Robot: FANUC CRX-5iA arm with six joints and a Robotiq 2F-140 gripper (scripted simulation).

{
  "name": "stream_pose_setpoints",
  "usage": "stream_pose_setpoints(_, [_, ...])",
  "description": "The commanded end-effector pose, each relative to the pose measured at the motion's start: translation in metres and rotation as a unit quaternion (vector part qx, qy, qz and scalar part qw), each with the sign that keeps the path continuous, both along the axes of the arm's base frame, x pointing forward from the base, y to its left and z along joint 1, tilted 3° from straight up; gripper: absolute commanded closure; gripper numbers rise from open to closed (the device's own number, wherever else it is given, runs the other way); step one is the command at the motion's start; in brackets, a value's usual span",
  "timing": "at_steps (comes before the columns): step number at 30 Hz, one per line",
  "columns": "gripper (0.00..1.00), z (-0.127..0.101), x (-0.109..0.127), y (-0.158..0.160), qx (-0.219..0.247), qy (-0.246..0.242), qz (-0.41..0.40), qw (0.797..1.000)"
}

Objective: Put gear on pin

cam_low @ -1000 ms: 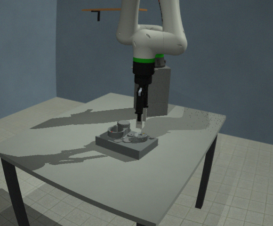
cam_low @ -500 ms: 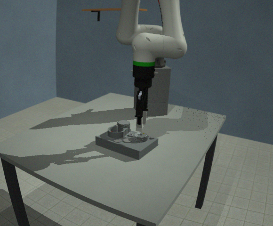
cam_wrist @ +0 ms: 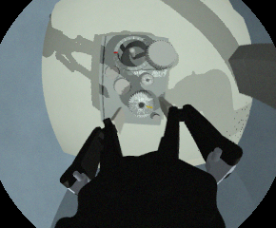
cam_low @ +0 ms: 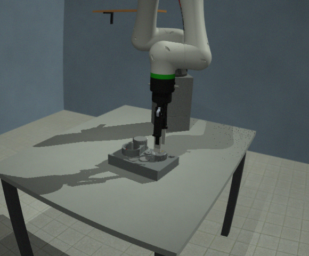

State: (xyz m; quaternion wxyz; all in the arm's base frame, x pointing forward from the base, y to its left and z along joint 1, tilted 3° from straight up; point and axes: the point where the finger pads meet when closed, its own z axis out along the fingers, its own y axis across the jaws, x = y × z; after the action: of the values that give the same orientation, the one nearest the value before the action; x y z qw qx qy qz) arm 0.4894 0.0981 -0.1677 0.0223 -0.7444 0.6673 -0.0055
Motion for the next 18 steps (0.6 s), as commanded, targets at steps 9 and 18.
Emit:
stream_pose_setpoints(9, [0.47,-0.0053,0.0004,0.0002,0.0,0.0,0.0,1.0])
stream_pose_setpoints(18, [0.47,-0.0056,0.0004,0.0002,0.0,0.0,0.0,1.0])
